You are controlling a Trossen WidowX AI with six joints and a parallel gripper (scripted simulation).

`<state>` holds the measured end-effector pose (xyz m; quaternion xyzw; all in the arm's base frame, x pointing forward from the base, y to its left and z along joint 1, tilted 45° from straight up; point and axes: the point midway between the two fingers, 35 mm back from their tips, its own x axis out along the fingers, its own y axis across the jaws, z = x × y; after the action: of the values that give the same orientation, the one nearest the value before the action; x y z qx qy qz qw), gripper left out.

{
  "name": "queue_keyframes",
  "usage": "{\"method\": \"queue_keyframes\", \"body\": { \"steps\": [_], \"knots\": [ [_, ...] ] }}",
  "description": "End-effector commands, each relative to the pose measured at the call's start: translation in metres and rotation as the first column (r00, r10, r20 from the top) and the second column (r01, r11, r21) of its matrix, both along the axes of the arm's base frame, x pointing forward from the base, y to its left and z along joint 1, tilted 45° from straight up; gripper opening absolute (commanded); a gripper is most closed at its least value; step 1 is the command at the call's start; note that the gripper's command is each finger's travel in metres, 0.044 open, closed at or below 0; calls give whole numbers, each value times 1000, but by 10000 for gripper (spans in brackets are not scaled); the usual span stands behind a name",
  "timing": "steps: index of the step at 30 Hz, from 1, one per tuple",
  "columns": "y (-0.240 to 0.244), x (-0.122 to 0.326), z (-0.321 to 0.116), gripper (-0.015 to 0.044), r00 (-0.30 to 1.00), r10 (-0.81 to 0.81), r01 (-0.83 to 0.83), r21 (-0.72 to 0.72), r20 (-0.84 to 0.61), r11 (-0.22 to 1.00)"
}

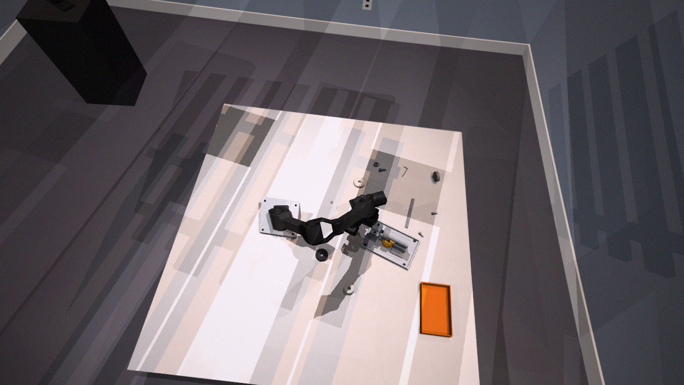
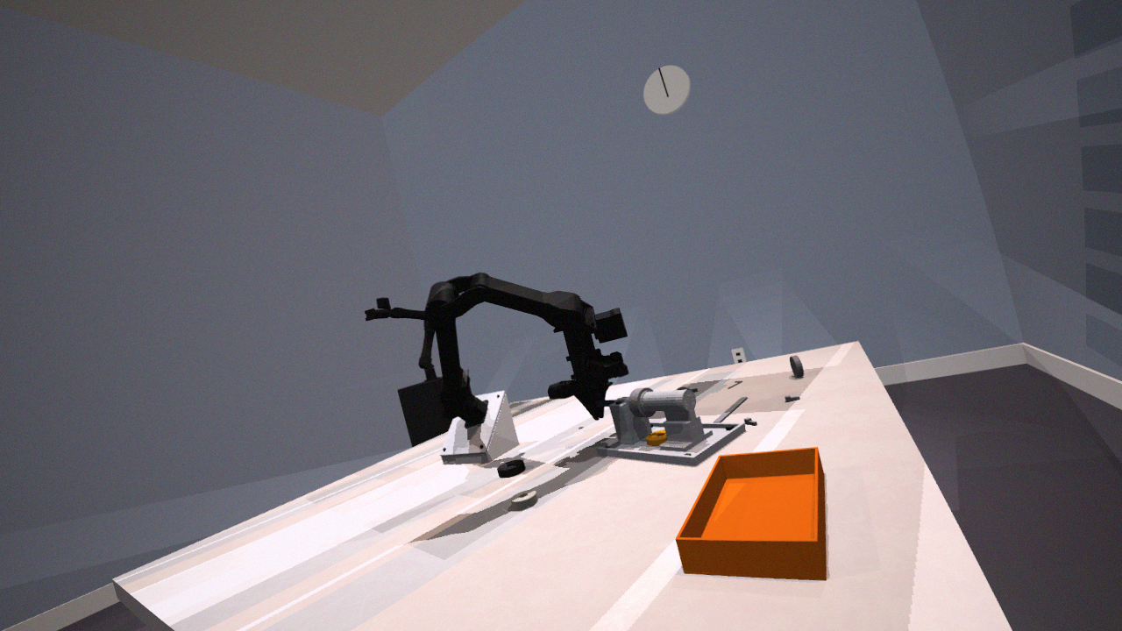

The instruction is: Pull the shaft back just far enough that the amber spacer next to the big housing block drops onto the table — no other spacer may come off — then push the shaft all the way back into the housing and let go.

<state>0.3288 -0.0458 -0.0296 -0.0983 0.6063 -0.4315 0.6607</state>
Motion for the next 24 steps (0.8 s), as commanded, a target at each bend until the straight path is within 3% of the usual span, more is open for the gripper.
{"method": "queue_keyframes", "body": {
  "steps": [1,24],
  "knots": [
    [-1,6,2,0,1000,5,-5,-3,10,1000],
    [-4,14,5,0,1000,5,-5,-4,10,1000]
  ]
}}
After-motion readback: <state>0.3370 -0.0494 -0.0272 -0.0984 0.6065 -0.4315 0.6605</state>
